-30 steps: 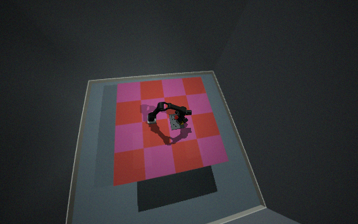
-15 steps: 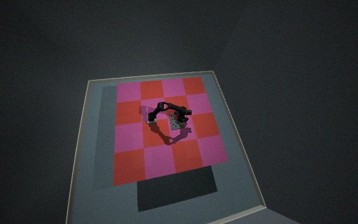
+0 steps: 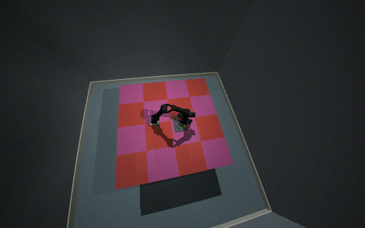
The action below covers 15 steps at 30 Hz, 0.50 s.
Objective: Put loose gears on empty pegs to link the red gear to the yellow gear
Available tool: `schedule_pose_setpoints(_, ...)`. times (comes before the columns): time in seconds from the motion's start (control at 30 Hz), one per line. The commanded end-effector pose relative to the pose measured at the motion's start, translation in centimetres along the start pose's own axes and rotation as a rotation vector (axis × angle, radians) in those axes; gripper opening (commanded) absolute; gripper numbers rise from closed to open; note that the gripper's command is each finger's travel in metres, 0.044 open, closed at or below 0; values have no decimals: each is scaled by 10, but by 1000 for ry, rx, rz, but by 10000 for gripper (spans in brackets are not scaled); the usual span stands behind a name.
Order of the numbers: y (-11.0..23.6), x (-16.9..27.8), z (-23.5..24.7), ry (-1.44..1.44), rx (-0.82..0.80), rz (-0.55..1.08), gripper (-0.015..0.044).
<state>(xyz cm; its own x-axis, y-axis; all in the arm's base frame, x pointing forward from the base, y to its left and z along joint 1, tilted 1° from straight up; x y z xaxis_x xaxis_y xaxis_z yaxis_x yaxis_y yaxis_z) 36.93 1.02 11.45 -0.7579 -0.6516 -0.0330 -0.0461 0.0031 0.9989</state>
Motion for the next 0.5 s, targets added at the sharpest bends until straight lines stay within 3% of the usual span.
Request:
schedule_pose_setpoints(0.0, -1, -1, 0, -45, 0, 0, 0)
schedule_pose_setpoints(0.33, -3, 1, 1, -227, 0, 0, 0)
schedule_pose_setpoints(0.47, -2, 0, 1, -195, 0, 0, 105)
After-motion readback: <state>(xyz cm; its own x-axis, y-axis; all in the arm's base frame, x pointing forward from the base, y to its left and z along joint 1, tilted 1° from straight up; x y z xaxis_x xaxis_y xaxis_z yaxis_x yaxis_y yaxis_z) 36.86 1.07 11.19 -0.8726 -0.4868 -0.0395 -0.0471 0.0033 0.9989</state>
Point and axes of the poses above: the point midway between the two fingers, 35 mm back from their tips, its own y axis back along the fingers, its own z axis across the jaws, x = y × z, the point moved 8 cm from there along y, back along the fingers, and after that the axes turned 11 degrees about -y, right-handed, at the moved point
